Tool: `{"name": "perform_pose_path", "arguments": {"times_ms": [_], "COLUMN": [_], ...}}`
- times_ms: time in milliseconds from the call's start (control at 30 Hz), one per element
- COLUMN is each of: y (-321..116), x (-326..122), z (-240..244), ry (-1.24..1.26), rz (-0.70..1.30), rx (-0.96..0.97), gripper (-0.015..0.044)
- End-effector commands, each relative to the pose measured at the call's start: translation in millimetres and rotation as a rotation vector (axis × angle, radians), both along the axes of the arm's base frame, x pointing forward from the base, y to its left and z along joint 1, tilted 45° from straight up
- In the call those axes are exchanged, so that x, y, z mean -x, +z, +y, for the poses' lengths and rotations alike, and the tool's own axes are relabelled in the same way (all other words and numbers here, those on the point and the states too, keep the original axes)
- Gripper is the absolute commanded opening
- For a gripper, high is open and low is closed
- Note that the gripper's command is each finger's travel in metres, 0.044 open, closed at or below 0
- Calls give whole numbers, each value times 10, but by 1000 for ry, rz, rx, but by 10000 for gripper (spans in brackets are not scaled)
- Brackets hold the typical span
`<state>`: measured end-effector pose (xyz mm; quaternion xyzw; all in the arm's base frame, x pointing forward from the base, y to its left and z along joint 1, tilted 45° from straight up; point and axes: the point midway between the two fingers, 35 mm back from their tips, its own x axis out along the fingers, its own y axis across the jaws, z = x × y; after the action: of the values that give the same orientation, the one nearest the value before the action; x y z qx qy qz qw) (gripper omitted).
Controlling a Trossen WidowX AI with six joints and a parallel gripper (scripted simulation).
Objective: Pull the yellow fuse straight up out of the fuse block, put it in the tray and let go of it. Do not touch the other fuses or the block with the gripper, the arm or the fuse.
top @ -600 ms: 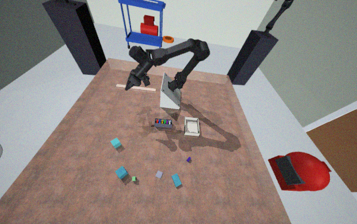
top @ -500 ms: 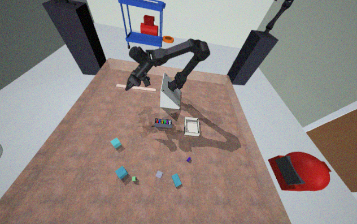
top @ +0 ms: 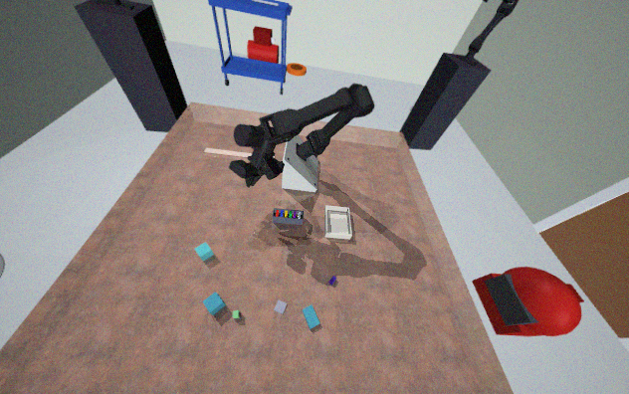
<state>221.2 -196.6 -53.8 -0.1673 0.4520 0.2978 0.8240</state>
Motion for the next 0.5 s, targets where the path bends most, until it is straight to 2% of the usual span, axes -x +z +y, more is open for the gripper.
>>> {"name": "perform_pose_path", "arguments": {"times_ms": [0, 300, 467], "y": [163, 348, 377], "x": [-333, -500, -594], "z": [644, 1275, 1312], "ry": [-265, -526, -542], "rz": [284, 674, 699], "rx": [-354, -591, -600], "gripper": [60, 60, 60]}}
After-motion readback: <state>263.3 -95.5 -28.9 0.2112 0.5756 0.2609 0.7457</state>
